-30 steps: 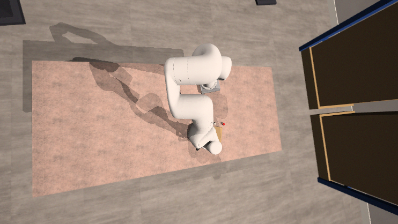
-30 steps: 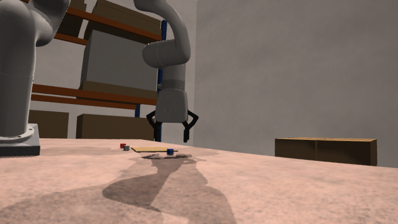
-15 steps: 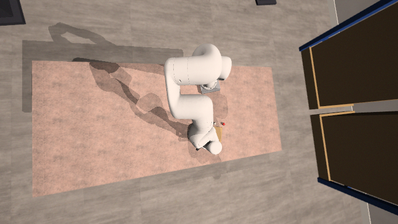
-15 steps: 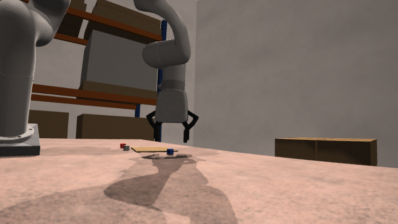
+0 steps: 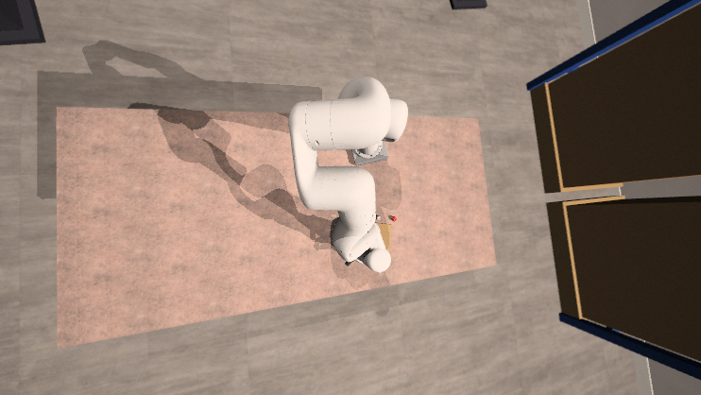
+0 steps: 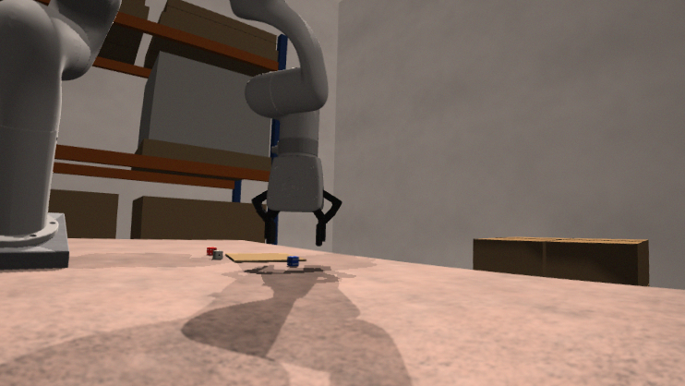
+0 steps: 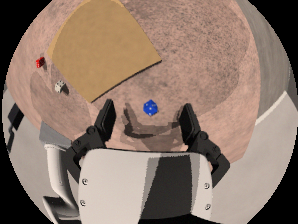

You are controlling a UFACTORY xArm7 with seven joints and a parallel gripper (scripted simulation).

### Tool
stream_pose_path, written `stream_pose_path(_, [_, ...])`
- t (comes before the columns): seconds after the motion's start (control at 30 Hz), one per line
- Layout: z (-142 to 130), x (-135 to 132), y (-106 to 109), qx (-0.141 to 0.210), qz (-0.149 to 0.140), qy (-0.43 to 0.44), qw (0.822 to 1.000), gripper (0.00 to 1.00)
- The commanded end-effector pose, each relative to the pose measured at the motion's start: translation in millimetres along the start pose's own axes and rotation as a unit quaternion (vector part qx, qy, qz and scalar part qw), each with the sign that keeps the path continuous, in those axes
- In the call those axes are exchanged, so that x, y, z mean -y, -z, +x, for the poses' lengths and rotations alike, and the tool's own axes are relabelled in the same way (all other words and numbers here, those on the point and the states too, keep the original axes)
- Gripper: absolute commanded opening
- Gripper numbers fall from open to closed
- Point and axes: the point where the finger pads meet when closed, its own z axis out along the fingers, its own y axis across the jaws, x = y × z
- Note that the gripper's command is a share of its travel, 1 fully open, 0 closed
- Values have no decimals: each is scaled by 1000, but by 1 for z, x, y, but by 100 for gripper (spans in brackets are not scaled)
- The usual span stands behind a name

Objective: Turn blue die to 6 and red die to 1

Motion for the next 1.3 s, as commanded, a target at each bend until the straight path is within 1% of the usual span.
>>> stream_pose_path(0.0, [1,-1,1,-1,-1,0,1000,100])
stream_pose_path(0.13, [2,1,1,-1,-1,0,1000,100])
stream_pose_path(0.33, [5,14,1,-1,-1,0,1000,100])
stream_pose_path(0.5, [13,46,1,-1,-1,0,1000,100])
stream_pose_path(0.8, [33,121,1,-1,-1,0,1000,100])
stream_pose_path(0.87, [33,121,1,-1,-1,0,1000,100])
stream_pose_path(1.0, [39,147,1,-1,-1,0,1000,100])
stream_pose_path(1.1, [42,158,1,-1,-1,0,1000,100])
stream_pose_path(1.27, [44,164,1,-1,-1,0,1000,100])
